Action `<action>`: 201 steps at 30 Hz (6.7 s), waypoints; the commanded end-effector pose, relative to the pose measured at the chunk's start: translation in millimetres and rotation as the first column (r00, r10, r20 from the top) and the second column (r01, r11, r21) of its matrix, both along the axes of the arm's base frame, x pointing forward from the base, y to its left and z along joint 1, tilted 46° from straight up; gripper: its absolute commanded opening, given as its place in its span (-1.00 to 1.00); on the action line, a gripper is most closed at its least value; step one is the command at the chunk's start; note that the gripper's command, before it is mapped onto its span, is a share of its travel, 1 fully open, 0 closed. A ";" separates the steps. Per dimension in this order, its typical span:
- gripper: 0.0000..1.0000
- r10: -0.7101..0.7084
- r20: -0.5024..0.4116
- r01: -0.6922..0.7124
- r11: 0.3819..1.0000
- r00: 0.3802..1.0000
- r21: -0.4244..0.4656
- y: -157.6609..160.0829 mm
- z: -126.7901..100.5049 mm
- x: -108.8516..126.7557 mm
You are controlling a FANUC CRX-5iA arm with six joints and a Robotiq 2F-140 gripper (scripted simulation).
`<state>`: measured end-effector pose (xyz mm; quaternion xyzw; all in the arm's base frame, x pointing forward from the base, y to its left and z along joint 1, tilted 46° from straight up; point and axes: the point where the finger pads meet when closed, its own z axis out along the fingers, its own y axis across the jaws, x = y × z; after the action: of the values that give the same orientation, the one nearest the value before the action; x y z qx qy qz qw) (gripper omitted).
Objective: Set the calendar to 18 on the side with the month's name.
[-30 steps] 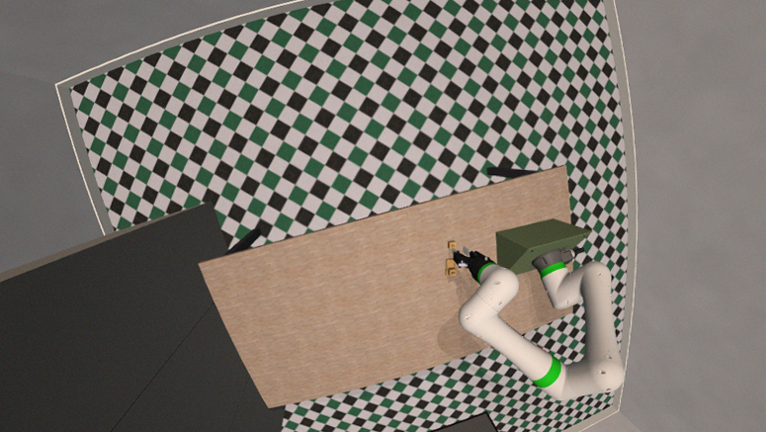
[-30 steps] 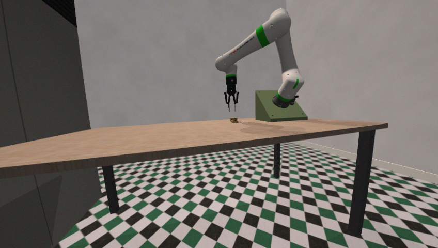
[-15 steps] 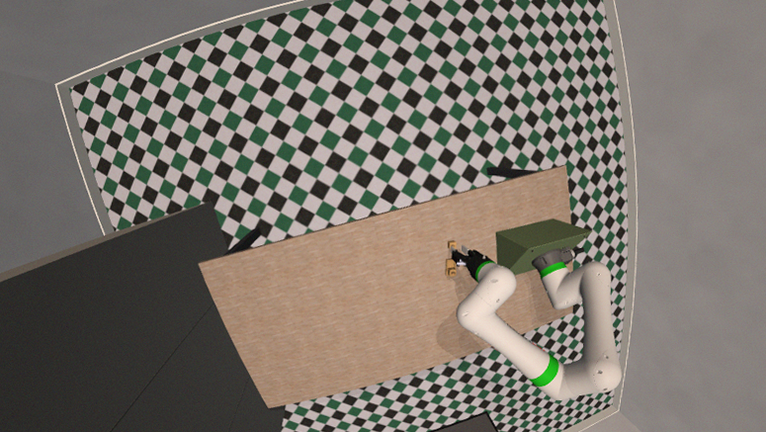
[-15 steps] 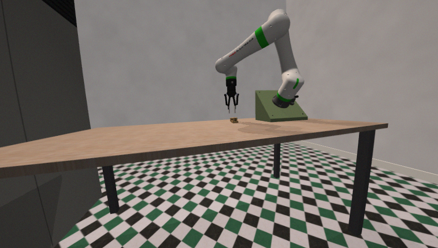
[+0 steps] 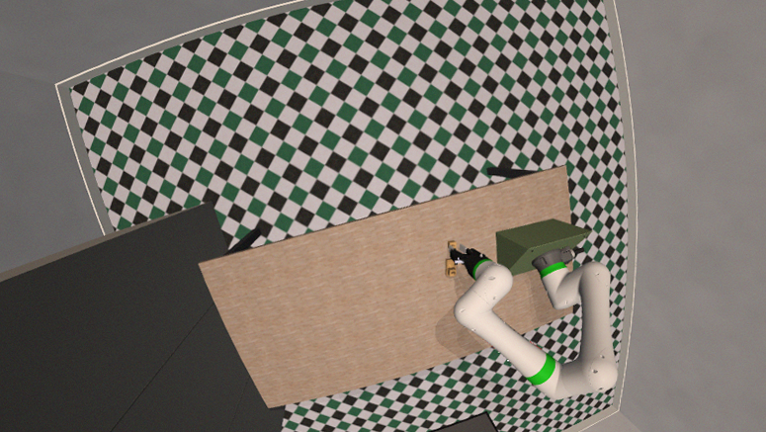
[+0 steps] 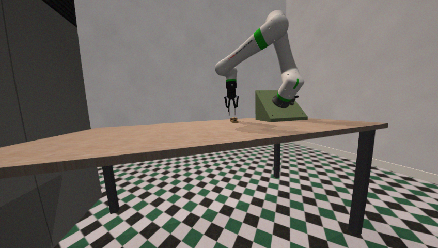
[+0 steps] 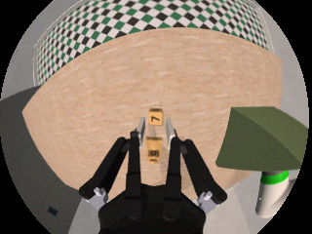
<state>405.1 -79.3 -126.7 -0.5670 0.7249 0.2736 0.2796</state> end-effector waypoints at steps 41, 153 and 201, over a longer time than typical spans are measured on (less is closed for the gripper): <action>-0.42 0.000 0.000 0.000 1.000 1.000 0.000 8.6 -8.7 1.6; -0.66 0.000 0.000 0.000 1.000 1.000 0.000 30.1 -29.7 4.5; -0.66 -0.006 -0.005 0.006 1.000 1.000 0.000 8.6 107.7 13.0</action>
<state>411.7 -90.6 -46.8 -0.5657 0.7254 0.2746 0.2799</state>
